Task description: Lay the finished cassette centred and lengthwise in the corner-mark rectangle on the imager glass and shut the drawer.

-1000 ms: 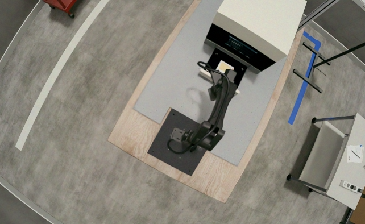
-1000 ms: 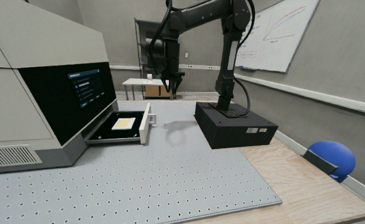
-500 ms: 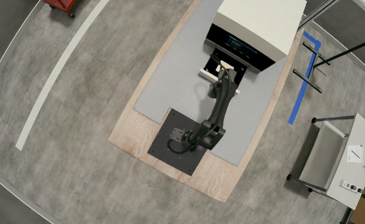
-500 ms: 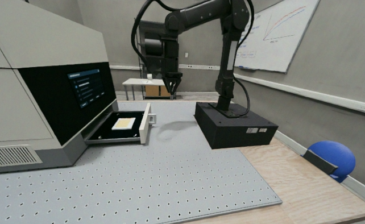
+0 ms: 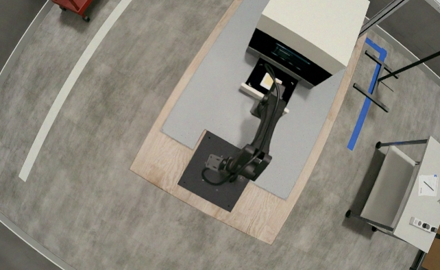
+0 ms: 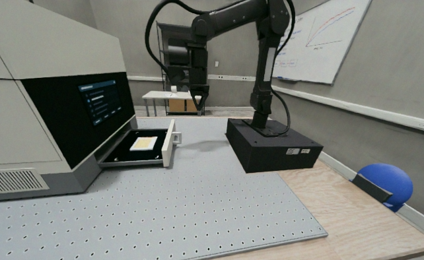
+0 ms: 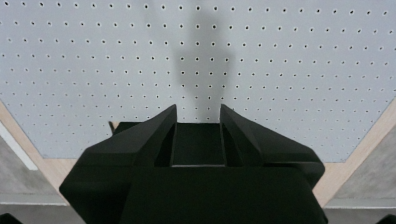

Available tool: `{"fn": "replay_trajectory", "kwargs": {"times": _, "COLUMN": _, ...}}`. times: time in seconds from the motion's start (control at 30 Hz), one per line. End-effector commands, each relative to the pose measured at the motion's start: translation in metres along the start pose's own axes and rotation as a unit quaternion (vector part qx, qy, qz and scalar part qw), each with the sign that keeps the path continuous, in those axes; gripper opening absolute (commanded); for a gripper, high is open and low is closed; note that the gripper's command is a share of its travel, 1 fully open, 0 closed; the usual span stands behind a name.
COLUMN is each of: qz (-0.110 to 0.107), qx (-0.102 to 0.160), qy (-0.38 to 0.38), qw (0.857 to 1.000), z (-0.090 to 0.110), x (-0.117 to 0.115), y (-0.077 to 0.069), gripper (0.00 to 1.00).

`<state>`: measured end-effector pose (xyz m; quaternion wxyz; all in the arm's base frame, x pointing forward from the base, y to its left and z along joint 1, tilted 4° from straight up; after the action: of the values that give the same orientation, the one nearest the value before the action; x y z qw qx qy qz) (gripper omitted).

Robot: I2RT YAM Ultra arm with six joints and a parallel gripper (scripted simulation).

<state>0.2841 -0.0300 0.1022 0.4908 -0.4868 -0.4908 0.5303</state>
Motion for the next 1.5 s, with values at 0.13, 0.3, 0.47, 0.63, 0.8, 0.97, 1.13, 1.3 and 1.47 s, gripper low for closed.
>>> {"fn": "replay_trajectory", "kwargs": {"times": 0.13, "qz": 0.016, "qx": -0.087, "qy": 0.018, "qw": 0.996, "z": -0.01, "x": -0.006, "y": 0.012, "gripper": 0.35}}
{"fn": "replay_trajectory", "kwargs": {"times": 0.3, "qz": 0.018, "qx": -0.117, "qy": 0.011, "qw": 0.993, "z": -0.021, "x": -0.007, "y": 0.043, "gripper": 0.35}}
{"fn": "replay_trajectory", "kwargs": {"times": 0.47, "qz": 0.019, "qx": -0.139, "qy": 0.012, "qw": 0.99, "z": -0.049, "x": -0.013, "y": 0.05, "gripper": 0.35}}
{"fn": "replay_trajectory", "kwargs": {"times": 0.63, "qz": 0.018, "qx": -0.139, "qy": 0.01, "qw": 0.99, "z": -0.058, "x": -0.013, "y": 0.062, "gripper": 0.35}}
{"fn": "replay_trajectory", "kwargs": {"times": 0.8, "qz": 0.018, "qx": -0.14, "qy": 0.009, "qw": 0.99, "z": -0.065, "x": -0.014, "y": 0.071, "gripper": 0.35}}
{"fn": "replay_trajectory", "kwargs": {"times": 0.97, "qz": 0.02, "qx": -0.155, "qy": 0.01, "qw": 0.988, "z": -0.067, "x": -0.015, "y": 0.061, "gripper": 0.35}}
{"fn": "replay_trajectory", "kwargs": {"times": 1.13, "qz": 0.02, "qx": -0.155, "qy": 0.01, "qw": 0.988, "z": -0.067, "x": -0.015, "y": 0.061, "gripper": 0.35}}
{"fn": "replay_trajectory", "kwargs": {"times": 1.3, "qz": 0.02, "qx": -0.156, "qy": 0.01, "qw": 0.988, "z": -0.067, "x": -0.015, "y": 0.06, "gripper": 0.35}}
{"fn": "replay_trajectory", "kwargs": {"times": 1.47, "qz": 0.02, "qx": -0.156, "qy": 0.01, "qw": 0.988, "z": -0.067, "x": -0.015, "y": 0.06, "gripper": 0.35}}
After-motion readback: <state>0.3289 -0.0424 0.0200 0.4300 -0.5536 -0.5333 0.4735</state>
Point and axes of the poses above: the point where the finger pads meet when closed, its own y axis out along the fingers, its own x axis across the jaws, z = x × y, the point moved 2 cm from there along -y, back along the fingers, and after that the axes turned 8 degrees about -y, right-handed, at the moved point
